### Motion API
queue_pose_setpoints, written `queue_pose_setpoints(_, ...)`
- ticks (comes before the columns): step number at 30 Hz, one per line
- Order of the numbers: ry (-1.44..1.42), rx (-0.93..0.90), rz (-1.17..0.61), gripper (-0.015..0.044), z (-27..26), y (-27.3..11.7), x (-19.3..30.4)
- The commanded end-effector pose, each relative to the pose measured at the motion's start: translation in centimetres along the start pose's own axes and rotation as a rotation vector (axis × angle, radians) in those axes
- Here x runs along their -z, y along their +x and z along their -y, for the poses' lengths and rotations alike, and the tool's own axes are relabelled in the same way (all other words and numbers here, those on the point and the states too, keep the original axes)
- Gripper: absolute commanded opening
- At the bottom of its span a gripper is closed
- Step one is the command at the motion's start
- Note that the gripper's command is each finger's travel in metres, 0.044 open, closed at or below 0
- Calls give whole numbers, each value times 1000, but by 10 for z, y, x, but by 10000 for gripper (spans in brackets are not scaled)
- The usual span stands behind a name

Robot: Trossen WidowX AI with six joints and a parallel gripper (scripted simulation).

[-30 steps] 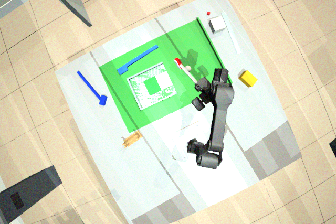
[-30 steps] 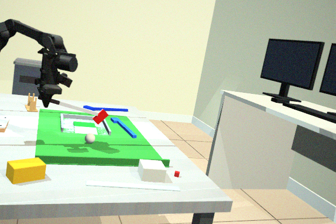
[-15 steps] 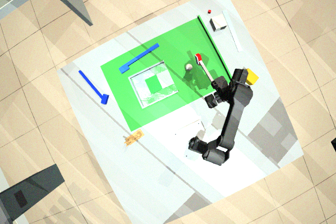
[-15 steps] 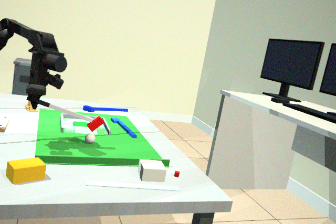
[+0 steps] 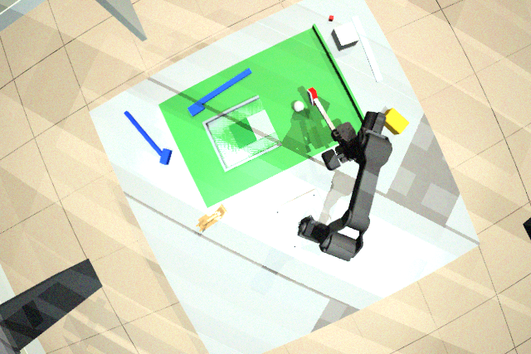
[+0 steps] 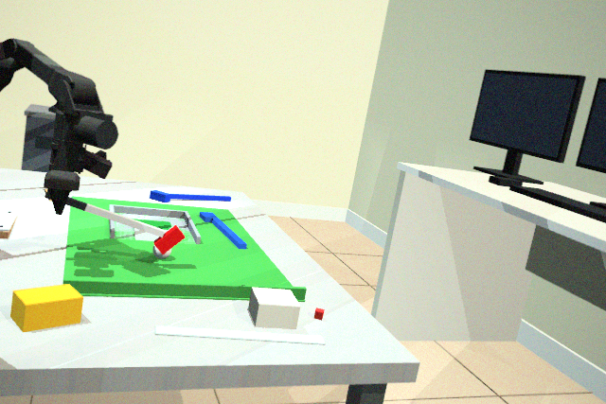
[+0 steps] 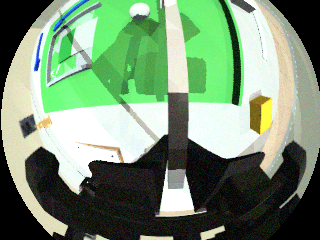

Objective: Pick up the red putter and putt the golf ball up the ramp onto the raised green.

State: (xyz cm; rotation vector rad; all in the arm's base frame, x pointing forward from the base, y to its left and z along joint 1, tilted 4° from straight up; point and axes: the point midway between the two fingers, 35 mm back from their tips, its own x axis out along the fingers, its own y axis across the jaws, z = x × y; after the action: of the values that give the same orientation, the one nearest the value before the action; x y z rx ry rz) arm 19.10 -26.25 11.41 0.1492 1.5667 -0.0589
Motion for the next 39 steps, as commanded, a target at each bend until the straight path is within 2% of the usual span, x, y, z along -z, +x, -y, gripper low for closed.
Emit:
queue_pose_setpoints(1, 6, 6, 6, 0, 1, 5, -1)
queue_pose_setpoints(18, 6, 6, 6, 0, 1, 31, -1)
queue_pose_setpoints(29, 0, 2, 2, 0, 0, 29, -1)
queue_pose_setpoints(39, 6, 8, 6, 0, 30, 32, -1)
